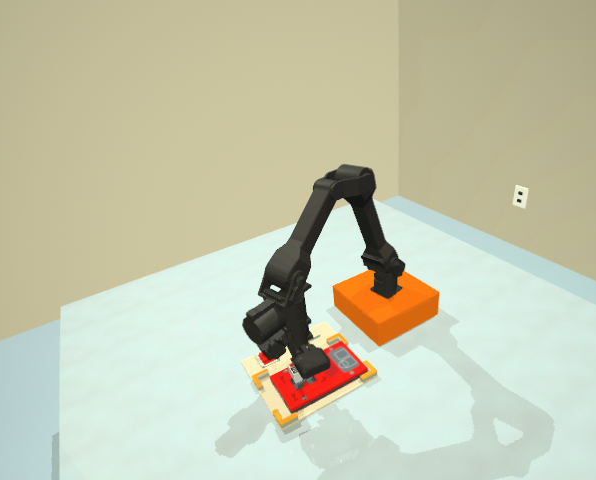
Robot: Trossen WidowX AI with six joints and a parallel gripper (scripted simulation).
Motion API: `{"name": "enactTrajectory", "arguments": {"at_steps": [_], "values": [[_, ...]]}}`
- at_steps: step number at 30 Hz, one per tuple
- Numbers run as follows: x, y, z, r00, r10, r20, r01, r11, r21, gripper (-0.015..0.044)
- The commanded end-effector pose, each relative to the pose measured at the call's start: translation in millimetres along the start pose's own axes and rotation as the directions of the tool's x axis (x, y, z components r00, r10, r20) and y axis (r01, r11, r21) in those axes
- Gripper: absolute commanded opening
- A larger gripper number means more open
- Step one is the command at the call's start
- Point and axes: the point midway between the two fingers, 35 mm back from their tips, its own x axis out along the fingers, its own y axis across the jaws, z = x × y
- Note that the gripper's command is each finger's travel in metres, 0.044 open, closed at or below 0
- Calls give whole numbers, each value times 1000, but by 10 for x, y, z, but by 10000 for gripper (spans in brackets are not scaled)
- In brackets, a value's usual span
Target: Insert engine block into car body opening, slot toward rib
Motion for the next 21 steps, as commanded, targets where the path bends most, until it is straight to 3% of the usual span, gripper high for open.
{"name": "enactTrajectory", "arguments": {"at_steps": [1,21], "values": [[10,2,-1,1000,2,-1,-2,1000,-28,159],[40,1,-1,1000,2,-1,-2,999,-39,159]]}}
